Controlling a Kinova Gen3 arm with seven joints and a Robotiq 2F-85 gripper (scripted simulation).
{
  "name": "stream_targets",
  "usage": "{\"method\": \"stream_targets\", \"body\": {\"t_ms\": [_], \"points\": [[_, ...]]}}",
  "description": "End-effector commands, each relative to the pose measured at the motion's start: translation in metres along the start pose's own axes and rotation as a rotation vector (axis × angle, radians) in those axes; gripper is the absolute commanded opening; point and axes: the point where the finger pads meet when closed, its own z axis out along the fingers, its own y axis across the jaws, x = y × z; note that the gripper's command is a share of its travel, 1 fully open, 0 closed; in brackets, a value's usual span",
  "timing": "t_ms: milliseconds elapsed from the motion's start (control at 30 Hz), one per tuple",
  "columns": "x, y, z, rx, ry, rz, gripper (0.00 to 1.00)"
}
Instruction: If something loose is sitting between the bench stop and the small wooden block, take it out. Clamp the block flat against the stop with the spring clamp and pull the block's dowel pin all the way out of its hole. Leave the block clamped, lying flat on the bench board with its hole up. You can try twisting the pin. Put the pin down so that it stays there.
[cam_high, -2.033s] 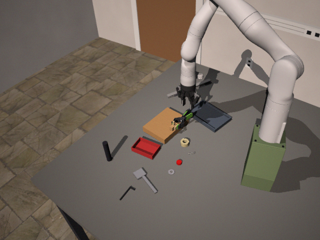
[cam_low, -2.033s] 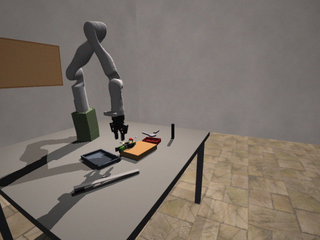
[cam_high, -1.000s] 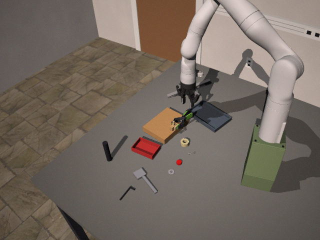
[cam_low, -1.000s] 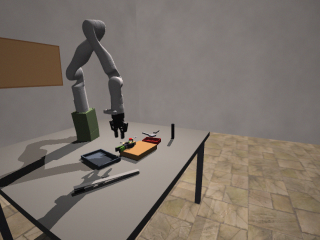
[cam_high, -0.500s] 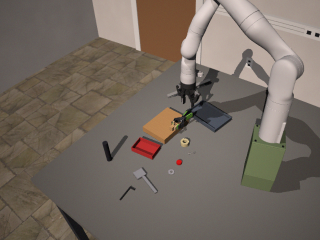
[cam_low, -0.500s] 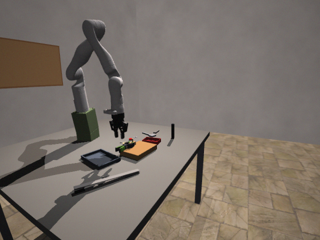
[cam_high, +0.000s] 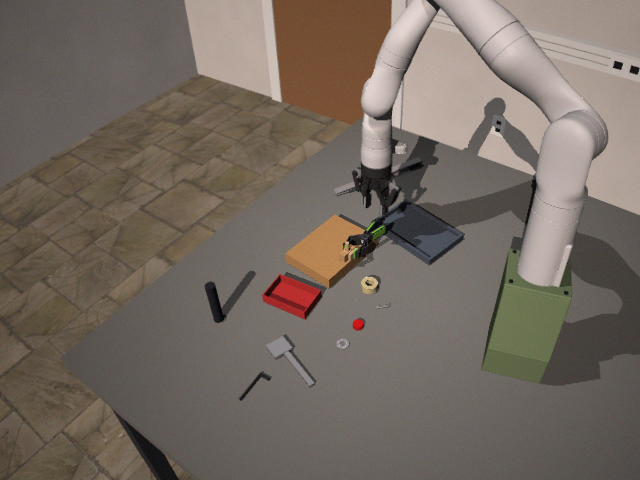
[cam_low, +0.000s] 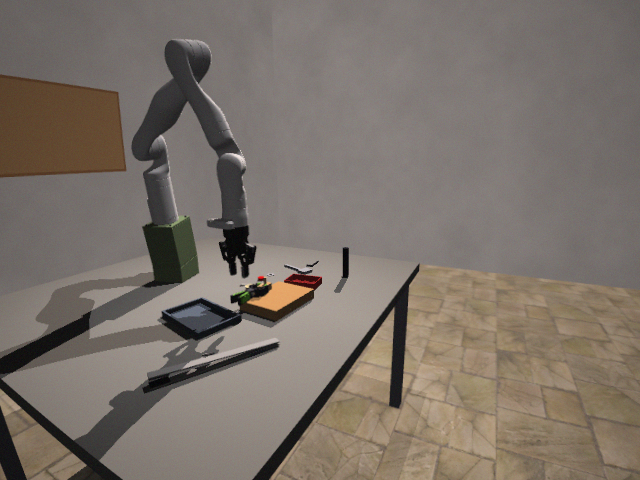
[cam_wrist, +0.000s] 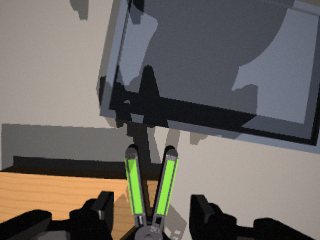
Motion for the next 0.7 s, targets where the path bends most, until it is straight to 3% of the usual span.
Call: {"method": "stream_targets", "body": {"t_ms": [0,667], "points": [[-0.0003,-0.0007,-0.0007,0.001,0.000,0.005,0.54],[-0.0094,0.0008,-0.0010,-0.007,0.001,0.138,0.54]]}}
